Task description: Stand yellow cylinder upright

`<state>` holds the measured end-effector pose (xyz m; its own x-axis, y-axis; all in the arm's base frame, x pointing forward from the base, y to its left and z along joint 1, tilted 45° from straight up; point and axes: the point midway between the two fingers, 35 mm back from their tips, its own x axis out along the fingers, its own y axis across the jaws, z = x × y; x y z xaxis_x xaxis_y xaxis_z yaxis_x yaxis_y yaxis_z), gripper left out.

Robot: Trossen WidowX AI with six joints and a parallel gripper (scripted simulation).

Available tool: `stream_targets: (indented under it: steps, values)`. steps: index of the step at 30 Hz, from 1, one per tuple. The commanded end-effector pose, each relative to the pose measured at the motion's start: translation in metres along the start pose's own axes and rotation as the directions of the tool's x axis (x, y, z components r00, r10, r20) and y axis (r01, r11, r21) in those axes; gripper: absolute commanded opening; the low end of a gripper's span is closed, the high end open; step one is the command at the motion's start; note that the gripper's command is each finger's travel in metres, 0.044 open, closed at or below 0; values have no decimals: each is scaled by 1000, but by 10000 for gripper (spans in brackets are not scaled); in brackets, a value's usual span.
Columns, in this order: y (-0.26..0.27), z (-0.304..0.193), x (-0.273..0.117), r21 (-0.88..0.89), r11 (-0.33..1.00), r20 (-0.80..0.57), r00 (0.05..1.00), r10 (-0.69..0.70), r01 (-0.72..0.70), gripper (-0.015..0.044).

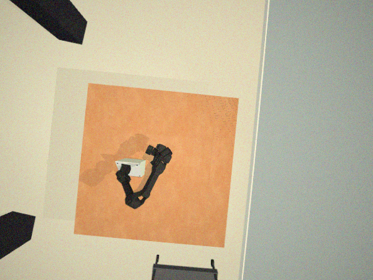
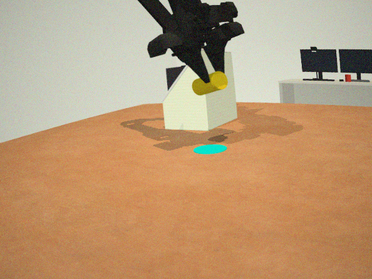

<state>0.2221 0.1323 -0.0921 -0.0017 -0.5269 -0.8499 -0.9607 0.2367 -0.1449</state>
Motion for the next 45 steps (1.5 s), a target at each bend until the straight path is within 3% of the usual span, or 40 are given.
stream_targets:
  steps: [1,45]
  values:
    - [1,-1,3,-1,1000,23,999,22,-22,105]
    - [5,0,22,-34,984,296,938,179,-177,105]
